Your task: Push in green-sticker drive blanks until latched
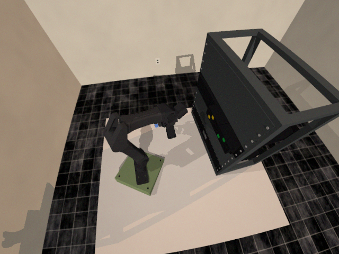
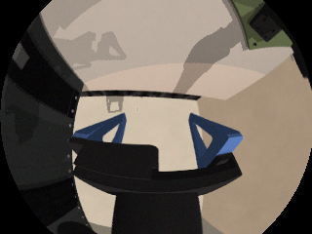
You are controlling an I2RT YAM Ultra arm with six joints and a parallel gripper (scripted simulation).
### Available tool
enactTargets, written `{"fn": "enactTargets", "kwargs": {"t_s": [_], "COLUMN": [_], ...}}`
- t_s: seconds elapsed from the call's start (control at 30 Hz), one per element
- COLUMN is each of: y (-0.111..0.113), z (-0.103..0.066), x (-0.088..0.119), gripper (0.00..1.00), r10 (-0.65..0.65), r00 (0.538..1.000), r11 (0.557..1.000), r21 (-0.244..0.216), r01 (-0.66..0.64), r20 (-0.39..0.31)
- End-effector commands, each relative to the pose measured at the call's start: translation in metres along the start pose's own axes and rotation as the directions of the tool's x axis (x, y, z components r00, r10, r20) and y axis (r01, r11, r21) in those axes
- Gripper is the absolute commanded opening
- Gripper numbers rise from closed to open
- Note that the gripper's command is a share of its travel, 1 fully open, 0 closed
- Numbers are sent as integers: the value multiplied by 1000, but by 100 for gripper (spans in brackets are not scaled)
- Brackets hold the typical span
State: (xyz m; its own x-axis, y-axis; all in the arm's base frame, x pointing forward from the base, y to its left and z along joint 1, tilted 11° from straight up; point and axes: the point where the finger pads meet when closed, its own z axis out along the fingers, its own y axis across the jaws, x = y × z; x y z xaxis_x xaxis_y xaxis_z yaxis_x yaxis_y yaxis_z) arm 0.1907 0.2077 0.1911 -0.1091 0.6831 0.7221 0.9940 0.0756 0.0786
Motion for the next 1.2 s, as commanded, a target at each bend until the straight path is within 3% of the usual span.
{"fn": "enactTargets", "kwargs": {"t_s": [0.0, 0.33, 0.57, 0.67, 0.7, 0.77, 0.83, 0.9, 0.93, 1.07, 1.17], "y": [-3, -4, -4, -5, -3, -5, -5, -5, -5, 0, 0], "z": [-6, -25, -62, -86, -89, -104, -104, -126, -126, -155, -172], "x": [-4, -10, -18, -23, -19, -27, -27, -32, -32, -34, -38], "gripper": [100, 100, 100, 100, 100, 100, 100, 100, 100, 100, 100], "r10": [3, -18, -60, -74, -82, -80, -80, -82, -82, -98, -89], "r00": [1000, 999, 989, 979, 978, 968, 968, 954, 954, 934, 921], "r11": [1000, 992, 948, 901, 895, 853, 853, 787, 787, 674, 606], "r21": [-27, -123, -303, -409, -418, -486, -486, -569, -569, -668, -714], "r01": [-3, 24, 99, 148, 156, 189, 189, 240, 240, 315, 352], "r20": [9, 51, 135, 191, 189, 236, 236, 289, 289, 342, 379]}}
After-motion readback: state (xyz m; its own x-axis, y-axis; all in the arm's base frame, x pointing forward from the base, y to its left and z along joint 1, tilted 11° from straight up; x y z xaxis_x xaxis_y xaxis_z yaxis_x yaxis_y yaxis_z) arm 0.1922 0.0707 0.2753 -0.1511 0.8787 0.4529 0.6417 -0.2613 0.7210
